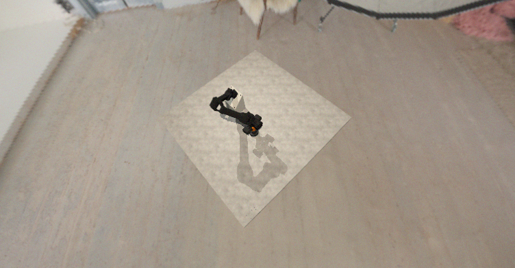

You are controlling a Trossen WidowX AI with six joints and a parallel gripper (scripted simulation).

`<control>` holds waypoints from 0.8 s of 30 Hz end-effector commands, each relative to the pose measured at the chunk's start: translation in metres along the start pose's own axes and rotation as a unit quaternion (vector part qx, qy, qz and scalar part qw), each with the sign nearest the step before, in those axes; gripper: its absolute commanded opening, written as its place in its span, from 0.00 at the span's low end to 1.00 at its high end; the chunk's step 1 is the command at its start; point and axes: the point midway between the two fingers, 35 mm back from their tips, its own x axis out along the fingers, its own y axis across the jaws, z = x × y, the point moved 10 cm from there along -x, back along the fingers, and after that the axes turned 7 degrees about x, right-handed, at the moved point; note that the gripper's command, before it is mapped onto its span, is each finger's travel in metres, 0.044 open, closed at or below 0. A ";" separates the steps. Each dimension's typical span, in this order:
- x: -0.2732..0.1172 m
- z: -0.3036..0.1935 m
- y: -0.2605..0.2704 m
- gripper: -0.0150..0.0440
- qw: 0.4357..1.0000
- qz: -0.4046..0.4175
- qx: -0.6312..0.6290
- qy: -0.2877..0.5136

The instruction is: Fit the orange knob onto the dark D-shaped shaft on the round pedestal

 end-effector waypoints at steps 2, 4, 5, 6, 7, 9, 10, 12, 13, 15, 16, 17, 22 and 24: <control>0.001 0.000 -0.001 0.25 1.000 -0.002 -0.017 0.000; 0.002 0.000 0.000 0.25 1.000 -0.002 -0.017 0.000; 0.002 0.000 0.000 0.25 1.000 -0.002 -0.017 0.000; 0.002 0.000 0.000 0.25 1.000 -0.002 -0.017 0.000; 0.002 0.000 0.000 0.25 1.000 -0.002 -0.017 0.000; 0.003 0.000 0.000 0.25 1.000 -0.002 -0.017 0.000; 0.003 0.000 0.000 0.25 1.000 -0.002 -0.017 0.000; 0.003 0.000 0.000 0.25 1.000 -0.002 -0.017 0.000; 0.003 0.000 0.000 0.25 1.000 -0.002 -0.017 0.000; 0.003 0.000 0.000 0.25 1.000 -0.002 -0.017 0.000; 0.003 0.000 0.000 0.25 1.000 -0.002 -0.017 0.000; 0.003 0.000 0.000 0.25 1.000 -0.002 -0.017 0.000; 0.003 0.000 0.000 0.25 1.000 -0.002 -0.017 0.000; 0.003 0.000 0.000 0.25 1.000 -0.002 -0.017 0.000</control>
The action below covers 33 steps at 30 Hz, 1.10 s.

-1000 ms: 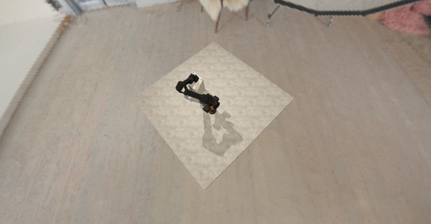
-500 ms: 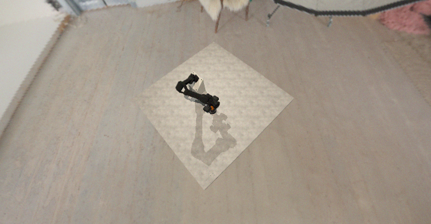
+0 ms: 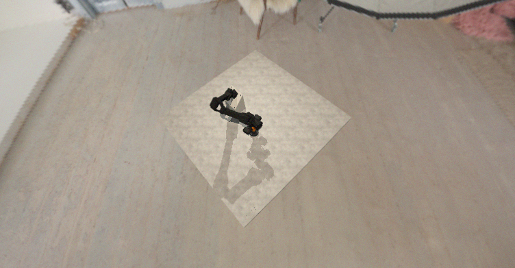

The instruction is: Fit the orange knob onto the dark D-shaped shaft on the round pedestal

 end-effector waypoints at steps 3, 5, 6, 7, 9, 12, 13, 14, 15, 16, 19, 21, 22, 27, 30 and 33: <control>0.001 0.000 0.000 0.25 1.000 -0.002 -0.003 0.000; -0.002 0.000 0.000 0.25 1.000 -0.002 -0.003 0.000; -0.003 0.000 0.001 0.25 1.000 -0.001 -0.003 0.000; -0.004 0.000 0.000 0.25 1.000 -0.001 -0.003 0.000; -0.004 0.000 0.000 0.25 1.000 -0.001 -0.008 0.000; -0.003 0.000 0.000 0.25 1.000 -0.002 -0.027 0.000; -0.002 0.000 0.000 0.25 1.000 -0.002 -0.029 0.000; -0.002 0.000 0.000 0.25 1.000 -0.002 -0.029 0.000; -0.001 0.000 0.000 0.25 1.000 -0.002 -0.029 0.000; -0.001 0.000 0.000 0.25 1.000 -0.002 -0.029 0.000; -0.001 0.000 0.000 0.25 1.000 -0.002 -0.029 0.000; 0.000 0.000 0.000 0.25 1.000 -0.002 -0.029 0.000; 0.000 0.000 0.000 0.25 1.000 -0.002 -0.029 0.000; 0.000 0.000 0.000 0.25 1.000 -0.002 -0.029 0.000; 0.000 0.000 0.000 0.25 1.000 -0.002 -0.029 0.000; 0.000 0.000 0.000 0.25 1.000 -0.002 -0.029 0.000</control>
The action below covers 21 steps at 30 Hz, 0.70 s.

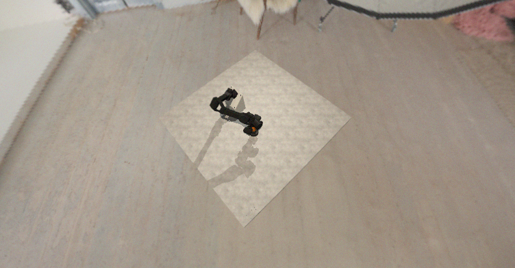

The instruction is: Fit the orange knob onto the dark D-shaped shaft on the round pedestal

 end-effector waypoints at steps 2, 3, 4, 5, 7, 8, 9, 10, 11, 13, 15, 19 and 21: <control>0.001 0.000 0.000 0.25 1.000 -0.001 -0.003 0.000; 0.001 0.000 0.000 0.25 1.000 -0.001 -0.003 0.000; 0.001 0.000 0.000 0.25 1.000 -0.001 -0.003 0.000; 0.001 0.000 0.000 0.25 1.000 -0.001 -0.003 0.000; 0.001 0.000 0.000 0.25 1.000 -0.001 -0.003 0.000; 0.001 0.000 0.000 0.25 1.000 -0.001 -0.003 0.000; 0.001 0.000 0.000 0.25 1.000 -0.001 -0.003 0.000; -0.001 0.000 0.000 0.25 1.000 -0.001 -0.003 0.000; -0.002 0.000 0.000 0.25 1.000 -0.001 -0.003 0.000; -0.004 0.000 0.000 0.25 1.000 -0.001 -0.003 0.000; -0.004 0.000 0.000 0.25 1.000 -0.001 -0.009 0.000; -0.002 0.000 0.000 0.25 1.000 -0.001 -0.029 0.000; -0.001 0.000 0.000 0.25 1.000 -0.001 -0.029 0.000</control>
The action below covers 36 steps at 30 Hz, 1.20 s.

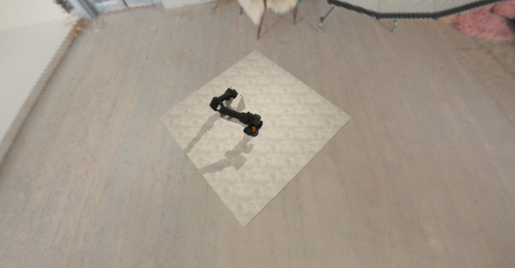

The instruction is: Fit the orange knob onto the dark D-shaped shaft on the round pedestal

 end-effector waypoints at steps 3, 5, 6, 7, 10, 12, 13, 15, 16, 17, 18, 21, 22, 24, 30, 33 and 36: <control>0.002 0.000 0.000 0.25 1.000 -0.001 -0.009 0.000; 0.002 0.000 0.000 0.25 1.000 -0.001 -0.009 0.000; 0.002 0.000 0.001 0.25 1.000 -0.001 -0.009 0.000; 0.002 0.000 0.001 0.25 1.000 -0.001 -0.009 0.000; 0.003 0.000 0.001 0.25 1.000 -0.001 -0.009 0.000; 0.002 0.000 0.001 0.25 1.000 -0.001 -0.009 0.000; 0.002 0.000 0.001 0.25 1.000 -0.001 -0.009 0.000; 0.003 0.000 0.001 0.25 1.000 -0.001 -0.009 0.000; 0.003 0.000 0.001 0.25 1.000 -0.001 -0.009 0.000; 0.003 0.000 0.001 0.25 1.000 -0.001 -0.009 0.000; 0.003 0.000 0.001 0.25 1.000 -0.001 -0.009 0.000; 0.003 0.000 0.001 0.25 1.000 -0.001 -0.009 0.000; 0.003 0.000 0.001 0.25 1.000 -0.001 -0.009 0.000; 0.003 0.000 0.000 0.25 1.000 -0.001 -0.009 0.000; -0.001 0.000 0.001 0.25 1.000 -0.001 -0.009 0.000; -0.002 0.000 0.000 0.25 1.000 -0.001 -0.013 0.000; -0.002 0.000 0.000 0.25 0.999 -0.001 -0.047 0.000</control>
